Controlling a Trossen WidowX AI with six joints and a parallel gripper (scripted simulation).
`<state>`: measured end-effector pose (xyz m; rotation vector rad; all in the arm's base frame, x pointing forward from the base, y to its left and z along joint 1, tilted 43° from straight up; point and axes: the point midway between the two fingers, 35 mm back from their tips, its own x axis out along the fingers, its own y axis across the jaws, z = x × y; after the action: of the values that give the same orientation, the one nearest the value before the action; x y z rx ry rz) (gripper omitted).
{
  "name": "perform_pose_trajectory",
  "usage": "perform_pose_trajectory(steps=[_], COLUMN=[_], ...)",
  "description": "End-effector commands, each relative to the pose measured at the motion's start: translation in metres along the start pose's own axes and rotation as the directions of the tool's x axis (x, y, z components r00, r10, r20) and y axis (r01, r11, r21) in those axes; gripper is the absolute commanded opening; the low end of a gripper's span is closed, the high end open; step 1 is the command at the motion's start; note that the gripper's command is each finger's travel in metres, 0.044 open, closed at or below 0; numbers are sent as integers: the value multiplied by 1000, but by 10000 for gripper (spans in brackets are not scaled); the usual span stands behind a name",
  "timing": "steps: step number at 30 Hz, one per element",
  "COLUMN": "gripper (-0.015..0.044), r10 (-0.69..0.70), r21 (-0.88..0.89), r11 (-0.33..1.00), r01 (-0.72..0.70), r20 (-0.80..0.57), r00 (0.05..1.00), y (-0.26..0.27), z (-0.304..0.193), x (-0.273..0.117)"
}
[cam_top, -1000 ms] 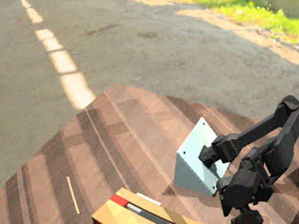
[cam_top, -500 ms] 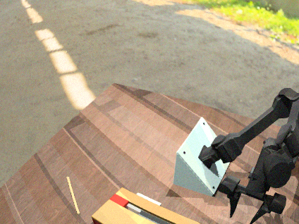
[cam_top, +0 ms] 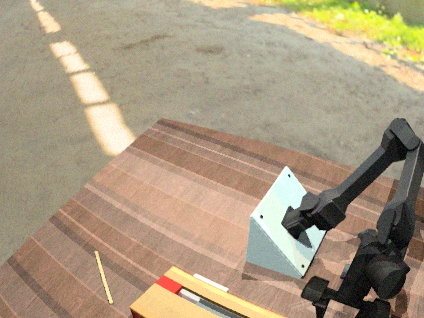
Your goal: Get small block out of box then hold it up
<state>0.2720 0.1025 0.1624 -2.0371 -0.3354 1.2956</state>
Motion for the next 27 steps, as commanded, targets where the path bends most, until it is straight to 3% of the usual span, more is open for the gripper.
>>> perform_pose_trajectory(steps=[1, 27], gripper=[285, 285], r10=[-10, -9], r21=[7, 7], r11=[1000, 1000], r01=[10, 9], r20=[-14, -13], r00=[1000, 1000], y=[-2, -2], z=[8, 22], x=[14, 50])
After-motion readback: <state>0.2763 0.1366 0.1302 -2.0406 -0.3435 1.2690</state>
